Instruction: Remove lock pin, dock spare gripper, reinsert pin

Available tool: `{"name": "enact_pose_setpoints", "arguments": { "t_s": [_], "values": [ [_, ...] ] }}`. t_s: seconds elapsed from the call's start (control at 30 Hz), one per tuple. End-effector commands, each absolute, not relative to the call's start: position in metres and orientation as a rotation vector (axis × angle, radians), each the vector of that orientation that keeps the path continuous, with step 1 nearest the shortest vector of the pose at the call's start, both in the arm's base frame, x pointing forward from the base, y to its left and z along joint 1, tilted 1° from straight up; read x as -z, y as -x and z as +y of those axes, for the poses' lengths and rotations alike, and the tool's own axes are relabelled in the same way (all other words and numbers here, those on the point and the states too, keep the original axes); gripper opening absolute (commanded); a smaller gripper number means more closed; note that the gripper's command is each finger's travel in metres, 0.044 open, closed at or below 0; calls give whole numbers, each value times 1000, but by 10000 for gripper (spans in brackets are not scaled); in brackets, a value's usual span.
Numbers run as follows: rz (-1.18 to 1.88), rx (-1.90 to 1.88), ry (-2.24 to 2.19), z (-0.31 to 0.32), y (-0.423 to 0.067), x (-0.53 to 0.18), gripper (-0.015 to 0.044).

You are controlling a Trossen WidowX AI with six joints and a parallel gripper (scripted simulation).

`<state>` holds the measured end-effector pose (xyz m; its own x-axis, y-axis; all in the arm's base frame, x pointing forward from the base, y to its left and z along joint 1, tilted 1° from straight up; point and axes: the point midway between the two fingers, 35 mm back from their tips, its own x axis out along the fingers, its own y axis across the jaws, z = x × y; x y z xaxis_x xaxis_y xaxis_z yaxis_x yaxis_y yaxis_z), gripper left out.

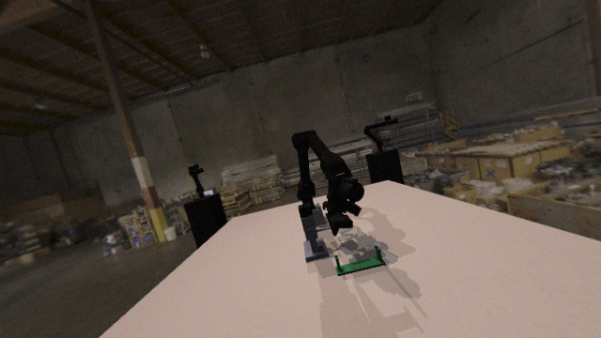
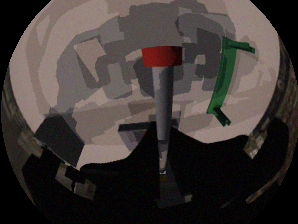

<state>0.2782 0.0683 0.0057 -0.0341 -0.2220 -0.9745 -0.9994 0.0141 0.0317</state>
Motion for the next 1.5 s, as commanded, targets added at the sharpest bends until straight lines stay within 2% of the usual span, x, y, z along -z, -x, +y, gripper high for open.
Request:
{"name": "enact_pose_setpoints", "arguments": {
  "t_s": [0.0, 1.47],
  "values": [
    [1399, -1114, 1352, 65, -278, -6, 0],
    [1413, -1131, 1344, 37, -278, -6, 0]
  ]
}}
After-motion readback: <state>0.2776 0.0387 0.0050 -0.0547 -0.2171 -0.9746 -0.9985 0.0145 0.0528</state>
